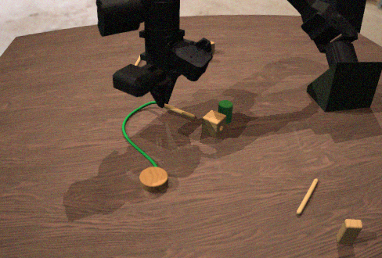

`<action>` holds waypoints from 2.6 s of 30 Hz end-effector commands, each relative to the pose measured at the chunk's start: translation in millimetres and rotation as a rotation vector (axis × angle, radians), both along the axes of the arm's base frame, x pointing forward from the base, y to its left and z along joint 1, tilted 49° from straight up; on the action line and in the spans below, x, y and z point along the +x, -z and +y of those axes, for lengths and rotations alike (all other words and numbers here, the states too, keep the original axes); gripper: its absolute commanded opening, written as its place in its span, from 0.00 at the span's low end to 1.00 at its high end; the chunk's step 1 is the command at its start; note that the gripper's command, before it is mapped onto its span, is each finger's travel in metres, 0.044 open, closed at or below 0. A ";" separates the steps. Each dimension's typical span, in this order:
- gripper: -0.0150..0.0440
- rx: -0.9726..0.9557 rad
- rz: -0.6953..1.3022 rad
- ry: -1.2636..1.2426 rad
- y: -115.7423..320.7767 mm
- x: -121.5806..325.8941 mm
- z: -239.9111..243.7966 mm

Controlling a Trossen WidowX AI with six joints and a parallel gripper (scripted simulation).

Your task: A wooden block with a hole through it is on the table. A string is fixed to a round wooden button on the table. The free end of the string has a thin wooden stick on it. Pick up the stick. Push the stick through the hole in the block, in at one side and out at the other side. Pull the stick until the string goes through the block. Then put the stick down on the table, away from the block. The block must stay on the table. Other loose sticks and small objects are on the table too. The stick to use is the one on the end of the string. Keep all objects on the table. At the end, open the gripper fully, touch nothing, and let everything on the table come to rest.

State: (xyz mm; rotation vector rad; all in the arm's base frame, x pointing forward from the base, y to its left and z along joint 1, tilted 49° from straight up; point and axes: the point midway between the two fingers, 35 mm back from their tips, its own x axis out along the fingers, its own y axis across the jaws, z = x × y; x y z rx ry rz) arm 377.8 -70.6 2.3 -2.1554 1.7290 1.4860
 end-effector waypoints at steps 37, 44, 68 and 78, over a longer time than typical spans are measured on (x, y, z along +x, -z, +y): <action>0.25 0.000 -0.001 -0.001 24.5 -33.9 23.6; 0.25 0.001 -0.001 -0.001 29.2 -39.1 27.7; 0.25 0.001 0.000 -0.001 43.0 -56.0 41.3; 0.47 -0.001 -0.004 -0.005 40.7 -52.9 40.8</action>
